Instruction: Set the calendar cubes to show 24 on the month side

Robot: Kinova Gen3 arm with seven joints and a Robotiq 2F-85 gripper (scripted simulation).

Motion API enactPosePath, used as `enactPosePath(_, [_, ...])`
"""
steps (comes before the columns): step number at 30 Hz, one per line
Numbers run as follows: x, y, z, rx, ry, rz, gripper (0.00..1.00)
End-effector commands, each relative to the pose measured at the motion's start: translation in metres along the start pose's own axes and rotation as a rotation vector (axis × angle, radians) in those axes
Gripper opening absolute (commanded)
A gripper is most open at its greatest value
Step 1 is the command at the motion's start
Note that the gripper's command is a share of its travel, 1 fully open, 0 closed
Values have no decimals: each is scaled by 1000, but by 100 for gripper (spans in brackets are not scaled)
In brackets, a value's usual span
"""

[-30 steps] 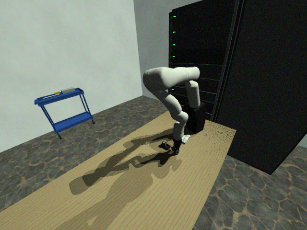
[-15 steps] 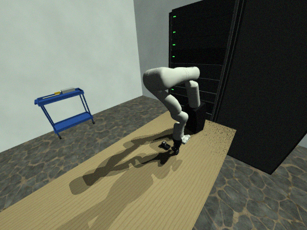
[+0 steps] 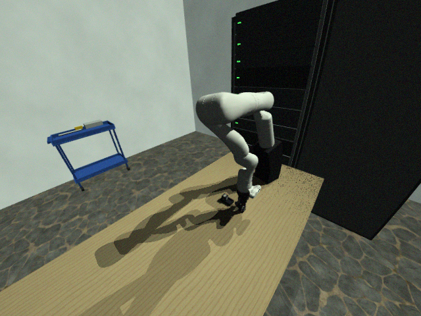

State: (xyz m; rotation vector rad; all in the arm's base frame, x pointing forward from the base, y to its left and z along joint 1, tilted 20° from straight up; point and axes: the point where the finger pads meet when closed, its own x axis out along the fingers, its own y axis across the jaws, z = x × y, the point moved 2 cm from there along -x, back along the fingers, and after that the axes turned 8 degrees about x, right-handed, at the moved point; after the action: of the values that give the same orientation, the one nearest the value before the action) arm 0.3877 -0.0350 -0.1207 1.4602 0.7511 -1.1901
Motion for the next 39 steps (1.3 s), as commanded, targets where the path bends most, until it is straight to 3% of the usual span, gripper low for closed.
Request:
enactPosePath(1, [1,1,1,-7,1,1,26])
enactPosePath(24, [1,1,1,-7,1,1,26])
enactPosePath(39, [1,1,1,-7,1,1,46])
